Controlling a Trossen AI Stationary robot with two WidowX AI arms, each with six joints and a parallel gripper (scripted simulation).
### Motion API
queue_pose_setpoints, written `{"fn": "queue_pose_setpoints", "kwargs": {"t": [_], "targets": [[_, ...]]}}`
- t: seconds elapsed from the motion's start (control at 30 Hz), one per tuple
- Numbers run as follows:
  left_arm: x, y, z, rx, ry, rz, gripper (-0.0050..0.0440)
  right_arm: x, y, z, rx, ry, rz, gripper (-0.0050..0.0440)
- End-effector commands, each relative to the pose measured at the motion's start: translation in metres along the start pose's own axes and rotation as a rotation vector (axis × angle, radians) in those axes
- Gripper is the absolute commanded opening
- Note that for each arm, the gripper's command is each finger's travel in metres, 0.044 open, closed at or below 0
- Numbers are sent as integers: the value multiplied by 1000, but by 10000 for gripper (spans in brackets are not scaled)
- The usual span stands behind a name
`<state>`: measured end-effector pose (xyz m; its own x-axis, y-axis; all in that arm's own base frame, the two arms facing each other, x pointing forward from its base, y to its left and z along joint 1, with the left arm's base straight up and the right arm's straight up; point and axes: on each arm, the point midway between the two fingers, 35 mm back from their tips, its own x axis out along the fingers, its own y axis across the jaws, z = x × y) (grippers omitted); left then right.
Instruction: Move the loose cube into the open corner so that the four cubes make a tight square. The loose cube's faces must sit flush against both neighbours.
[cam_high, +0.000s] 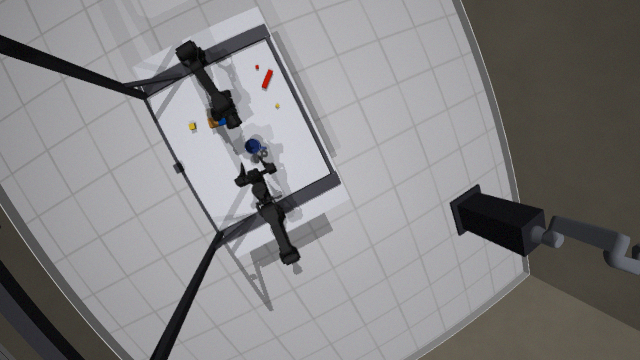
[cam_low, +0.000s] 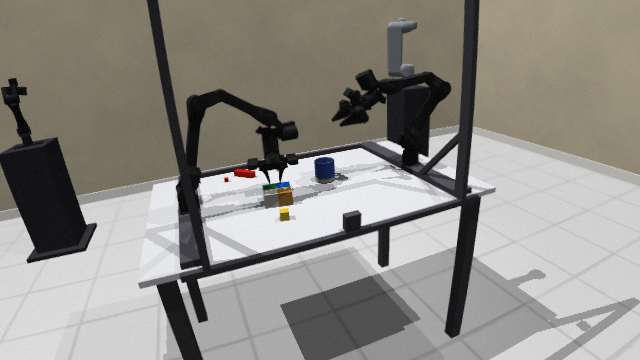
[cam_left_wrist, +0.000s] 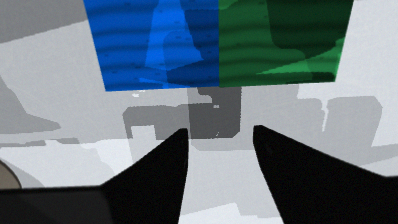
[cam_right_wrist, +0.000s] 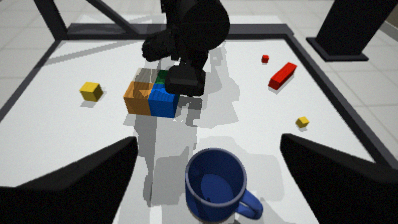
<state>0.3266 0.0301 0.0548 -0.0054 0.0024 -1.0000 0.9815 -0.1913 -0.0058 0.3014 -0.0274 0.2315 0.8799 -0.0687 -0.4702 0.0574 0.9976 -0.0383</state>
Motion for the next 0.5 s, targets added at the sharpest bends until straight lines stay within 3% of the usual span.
{"fn": "queue_pose_setpoints", "kwargs": {"t": [0.0, 0.33, 0.47], "targets": [[6, 2, -1, 1, -1, 11, 174, 3, 0, -3, -2, 4, 5, 400], [19, 3, -1, 1, -1, 12, 174, 8, 0, -11, -4, 9, 12, 400], [13, 5, 5, 0, 4, 31, 174, 9, 0, -13, -5, 6, 13, 400]]}}
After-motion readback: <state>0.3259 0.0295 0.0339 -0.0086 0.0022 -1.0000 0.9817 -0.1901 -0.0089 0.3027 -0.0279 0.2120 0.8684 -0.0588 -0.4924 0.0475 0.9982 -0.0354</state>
